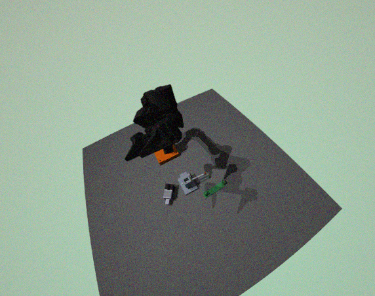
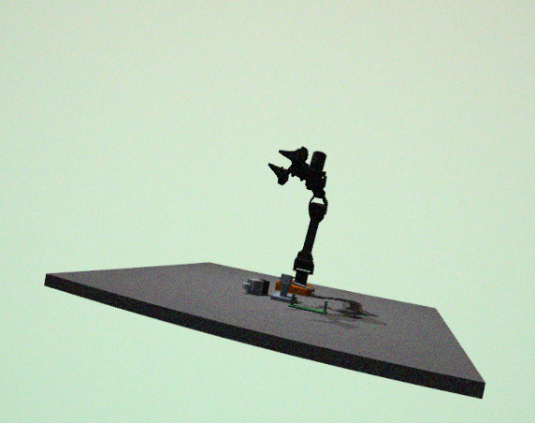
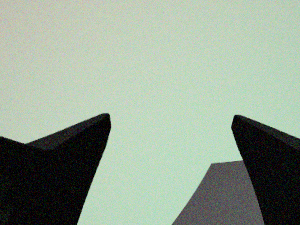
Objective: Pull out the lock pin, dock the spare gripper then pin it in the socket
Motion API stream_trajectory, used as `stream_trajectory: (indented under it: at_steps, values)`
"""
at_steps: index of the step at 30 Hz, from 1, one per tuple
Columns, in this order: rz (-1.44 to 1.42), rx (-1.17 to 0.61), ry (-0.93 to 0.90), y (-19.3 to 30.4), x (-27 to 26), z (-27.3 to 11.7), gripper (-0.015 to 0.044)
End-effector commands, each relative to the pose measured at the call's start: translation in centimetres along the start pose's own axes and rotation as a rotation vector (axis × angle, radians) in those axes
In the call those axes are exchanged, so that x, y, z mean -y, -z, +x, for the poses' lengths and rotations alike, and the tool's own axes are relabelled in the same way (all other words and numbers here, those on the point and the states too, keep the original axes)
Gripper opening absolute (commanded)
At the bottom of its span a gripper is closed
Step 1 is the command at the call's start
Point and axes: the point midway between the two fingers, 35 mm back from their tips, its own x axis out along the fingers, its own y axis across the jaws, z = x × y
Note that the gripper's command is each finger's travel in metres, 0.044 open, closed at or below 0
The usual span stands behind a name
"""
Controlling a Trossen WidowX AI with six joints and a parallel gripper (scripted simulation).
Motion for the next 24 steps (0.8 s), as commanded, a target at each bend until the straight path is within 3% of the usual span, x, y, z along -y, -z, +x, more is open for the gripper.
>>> stream_trajectory:
  at_steps: [1,4,14,24]
  values:
    - [-0.019,-0.009,-0.004,0.3,-0.1,0.0,0.0374]
    - [-0.276,-0.131,-0.071,4.0,-1.0,-0.2,0.03]
    - [-1.282,-0.638,-0.547,19.3,-0.3,-6.0,0.03]
    - [-1.85,-1.055,-1.198,26.8,5.2,-15.0,0.03]
